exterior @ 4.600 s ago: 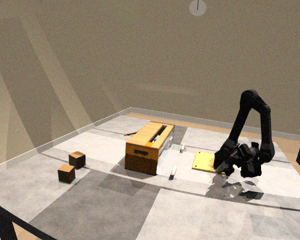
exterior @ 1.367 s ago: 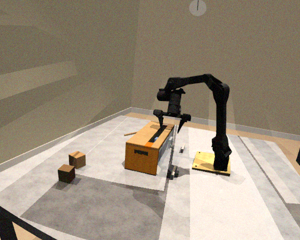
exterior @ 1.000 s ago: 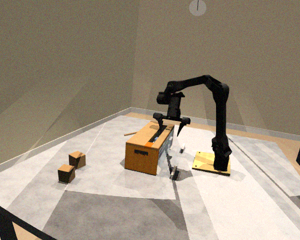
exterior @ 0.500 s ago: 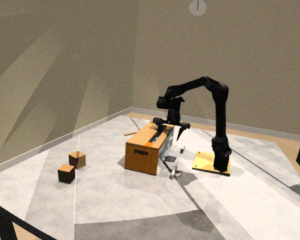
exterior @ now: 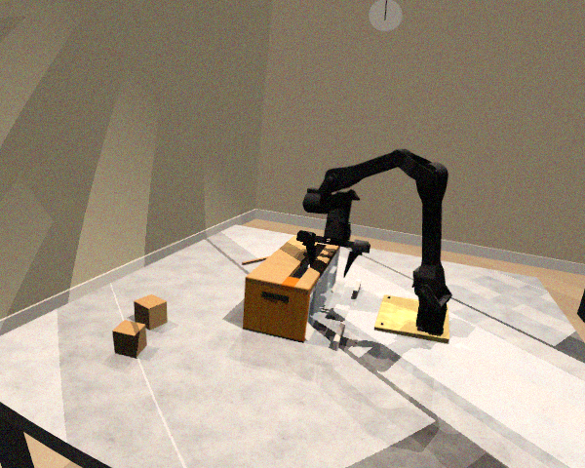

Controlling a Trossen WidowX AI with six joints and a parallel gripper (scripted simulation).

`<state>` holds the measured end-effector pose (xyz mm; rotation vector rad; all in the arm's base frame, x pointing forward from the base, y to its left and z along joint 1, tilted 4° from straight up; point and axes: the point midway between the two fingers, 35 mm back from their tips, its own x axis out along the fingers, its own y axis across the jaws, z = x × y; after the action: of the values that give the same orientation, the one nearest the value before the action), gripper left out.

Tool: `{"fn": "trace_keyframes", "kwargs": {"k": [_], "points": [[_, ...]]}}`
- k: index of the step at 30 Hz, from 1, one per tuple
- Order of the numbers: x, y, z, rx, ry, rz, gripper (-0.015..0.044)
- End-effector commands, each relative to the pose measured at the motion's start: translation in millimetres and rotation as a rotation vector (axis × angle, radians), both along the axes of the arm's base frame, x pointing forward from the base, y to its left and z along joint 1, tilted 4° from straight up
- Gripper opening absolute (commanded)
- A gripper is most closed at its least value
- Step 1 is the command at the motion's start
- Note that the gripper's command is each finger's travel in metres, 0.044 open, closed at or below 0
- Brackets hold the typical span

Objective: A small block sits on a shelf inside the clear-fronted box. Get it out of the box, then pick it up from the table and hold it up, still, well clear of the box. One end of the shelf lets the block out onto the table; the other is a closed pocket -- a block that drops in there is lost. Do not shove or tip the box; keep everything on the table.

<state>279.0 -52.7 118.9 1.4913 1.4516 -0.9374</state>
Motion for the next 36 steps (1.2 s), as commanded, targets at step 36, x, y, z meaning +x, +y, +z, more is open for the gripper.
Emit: {"fn": "trace_keyframes", "kwargs": {"k": [36], "points": [[-2, 83, 4, 0.014, 0.003, -0.001, 0.0400]]}}
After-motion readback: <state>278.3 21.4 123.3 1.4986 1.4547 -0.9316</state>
